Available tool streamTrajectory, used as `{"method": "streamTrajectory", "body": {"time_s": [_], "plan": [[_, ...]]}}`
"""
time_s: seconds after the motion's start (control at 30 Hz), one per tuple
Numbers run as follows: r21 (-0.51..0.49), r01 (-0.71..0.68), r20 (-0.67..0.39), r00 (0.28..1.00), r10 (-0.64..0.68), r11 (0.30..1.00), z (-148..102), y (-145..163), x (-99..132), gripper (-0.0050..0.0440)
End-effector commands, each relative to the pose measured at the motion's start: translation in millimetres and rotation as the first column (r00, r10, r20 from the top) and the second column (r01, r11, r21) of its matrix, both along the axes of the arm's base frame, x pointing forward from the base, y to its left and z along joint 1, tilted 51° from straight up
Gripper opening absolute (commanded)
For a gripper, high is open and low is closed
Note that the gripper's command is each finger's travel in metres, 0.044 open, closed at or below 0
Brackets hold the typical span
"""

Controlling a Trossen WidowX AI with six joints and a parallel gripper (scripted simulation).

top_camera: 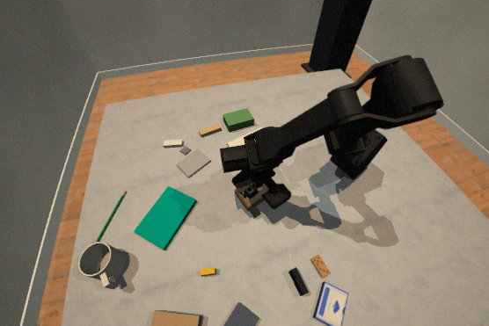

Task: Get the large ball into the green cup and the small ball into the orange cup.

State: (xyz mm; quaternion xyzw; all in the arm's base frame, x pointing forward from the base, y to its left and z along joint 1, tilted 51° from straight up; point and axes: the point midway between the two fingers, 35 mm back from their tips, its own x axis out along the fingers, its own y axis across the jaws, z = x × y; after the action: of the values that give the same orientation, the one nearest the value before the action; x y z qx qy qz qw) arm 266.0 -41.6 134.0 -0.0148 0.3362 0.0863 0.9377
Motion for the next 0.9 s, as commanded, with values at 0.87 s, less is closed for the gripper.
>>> {"method": "streamTrajectory", "body": {"time_s": [0.87], "plan": [[-0.009, 0.010, 0.001, 1.000, -0.010, 1.000, 0.6, 0.2, 0.6, 0.0000]]}}
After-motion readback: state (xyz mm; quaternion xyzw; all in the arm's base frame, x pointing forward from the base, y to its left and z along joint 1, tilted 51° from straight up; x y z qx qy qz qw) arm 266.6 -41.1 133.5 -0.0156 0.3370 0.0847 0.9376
